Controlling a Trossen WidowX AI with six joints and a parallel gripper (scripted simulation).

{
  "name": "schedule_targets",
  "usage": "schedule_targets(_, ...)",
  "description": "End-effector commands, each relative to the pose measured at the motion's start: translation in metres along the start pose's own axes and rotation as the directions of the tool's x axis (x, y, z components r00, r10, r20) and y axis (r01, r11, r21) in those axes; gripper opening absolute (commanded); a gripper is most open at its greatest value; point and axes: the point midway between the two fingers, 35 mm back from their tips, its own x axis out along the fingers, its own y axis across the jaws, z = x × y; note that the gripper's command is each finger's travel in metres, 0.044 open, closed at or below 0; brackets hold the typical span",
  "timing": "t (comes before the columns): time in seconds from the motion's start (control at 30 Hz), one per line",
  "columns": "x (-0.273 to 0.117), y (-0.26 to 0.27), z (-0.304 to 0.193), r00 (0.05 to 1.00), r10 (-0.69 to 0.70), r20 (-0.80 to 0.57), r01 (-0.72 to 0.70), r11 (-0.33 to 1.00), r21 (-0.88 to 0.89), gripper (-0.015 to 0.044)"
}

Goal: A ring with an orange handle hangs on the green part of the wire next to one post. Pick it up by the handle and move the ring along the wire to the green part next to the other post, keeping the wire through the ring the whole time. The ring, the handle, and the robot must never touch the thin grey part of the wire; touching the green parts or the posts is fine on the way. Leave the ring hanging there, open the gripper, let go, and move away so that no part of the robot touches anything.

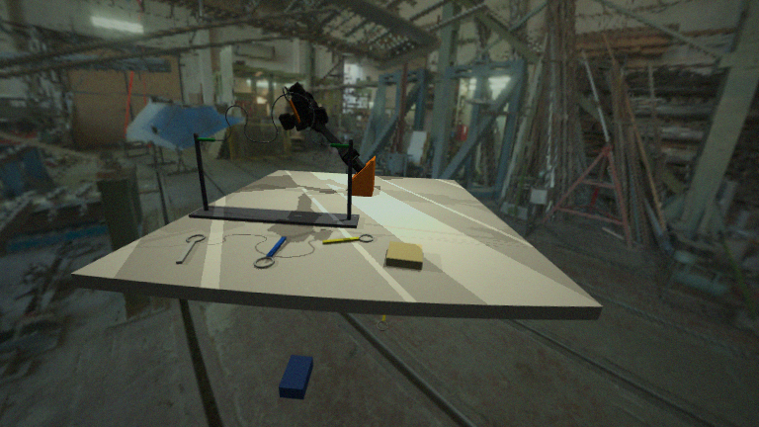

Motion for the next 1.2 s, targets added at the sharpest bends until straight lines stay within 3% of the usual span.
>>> schedule_targets(0.0, 0.000, -0.002, -0.001, 1.000, -0.026, 0.005, 0.027, 0.999, -0.047, -0.0150)
schedule_targets(1.17, 0.000, -0.017, 0.003, 0.968, -0.227, 0.110, 0.252, 0.871, -0.422, -0.0150)
